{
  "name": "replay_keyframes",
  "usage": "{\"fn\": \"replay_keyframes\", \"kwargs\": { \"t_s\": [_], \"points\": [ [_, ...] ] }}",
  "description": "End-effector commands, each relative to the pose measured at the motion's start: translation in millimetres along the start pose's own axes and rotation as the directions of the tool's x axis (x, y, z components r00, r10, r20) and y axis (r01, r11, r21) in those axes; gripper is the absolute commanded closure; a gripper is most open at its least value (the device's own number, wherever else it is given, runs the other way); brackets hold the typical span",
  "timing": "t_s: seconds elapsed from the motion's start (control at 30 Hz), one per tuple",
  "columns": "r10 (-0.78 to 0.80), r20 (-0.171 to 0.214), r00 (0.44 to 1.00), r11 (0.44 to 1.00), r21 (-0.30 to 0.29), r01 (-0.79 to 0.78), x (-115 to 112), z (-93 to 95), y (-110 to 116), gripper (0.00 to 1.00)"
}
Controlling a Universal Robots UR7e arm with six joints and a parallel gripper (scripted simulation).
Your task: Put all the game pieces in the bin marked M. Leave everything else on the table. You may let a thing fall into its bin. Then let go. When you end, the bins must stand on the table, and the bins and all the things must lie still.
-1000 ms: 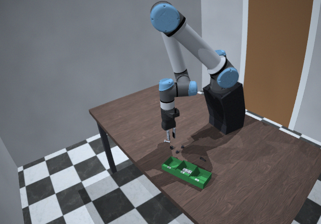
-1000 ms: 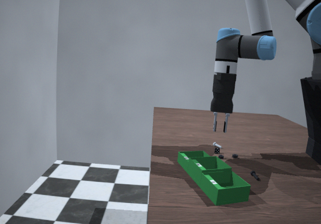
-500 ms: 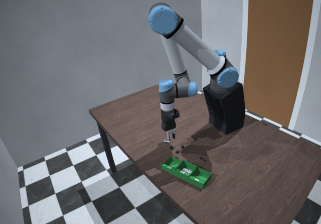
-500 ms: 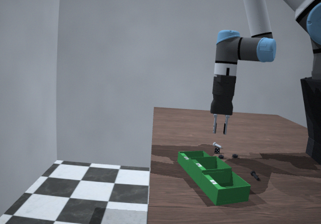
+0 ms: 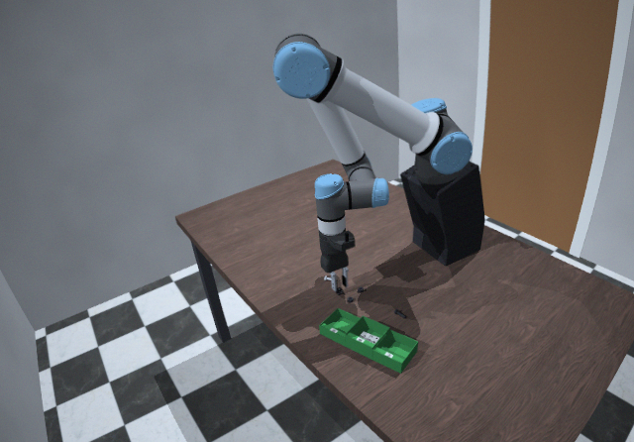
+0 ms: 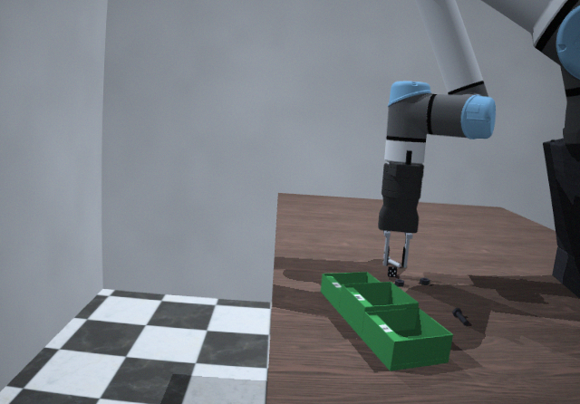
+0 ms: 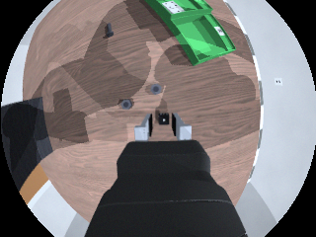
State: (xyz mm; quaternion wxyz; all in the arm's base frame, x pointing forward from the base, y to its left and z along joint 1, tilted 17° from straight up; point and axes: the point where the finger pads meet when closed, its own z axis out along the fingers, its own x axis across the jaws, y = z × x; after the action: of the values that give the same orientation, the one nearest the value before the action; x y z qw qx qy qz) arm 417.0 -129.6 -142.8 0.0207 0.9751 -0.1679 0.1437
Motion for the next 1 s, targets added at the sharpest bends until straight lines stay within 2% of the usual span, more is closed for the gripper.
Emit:
{"fn": "replay_keyframes", "kwargs": {
  "t_s": [0.0, 0.43, 0.9, 0.93, 0.97],
  "points": [
    [-0.002, -0.014, 1.0, 1.0, -0.006, 0.002, 6.2, 8.8, 1.0, 0.36],
    [-0.002, -0.014, 1.0, 1.0, -0.006, 0.002, 5.6, 20.9, 0.9, 0.36],
    [0.0, -0.013, 1.0, 1.0, -0.005, 0.0, 3.6, 20.1, 0.8, 0.36],
    [0.0, -0.013, 1.0, 1.0, -0.005, 0.0, 3.6, 20.1, 0.8, 0.66],
    [0.0, -0.013, 1.0, 1.0, -0.005, 0.0, 3.6, 20.1, 0.8, 0.66]
  ]
}}
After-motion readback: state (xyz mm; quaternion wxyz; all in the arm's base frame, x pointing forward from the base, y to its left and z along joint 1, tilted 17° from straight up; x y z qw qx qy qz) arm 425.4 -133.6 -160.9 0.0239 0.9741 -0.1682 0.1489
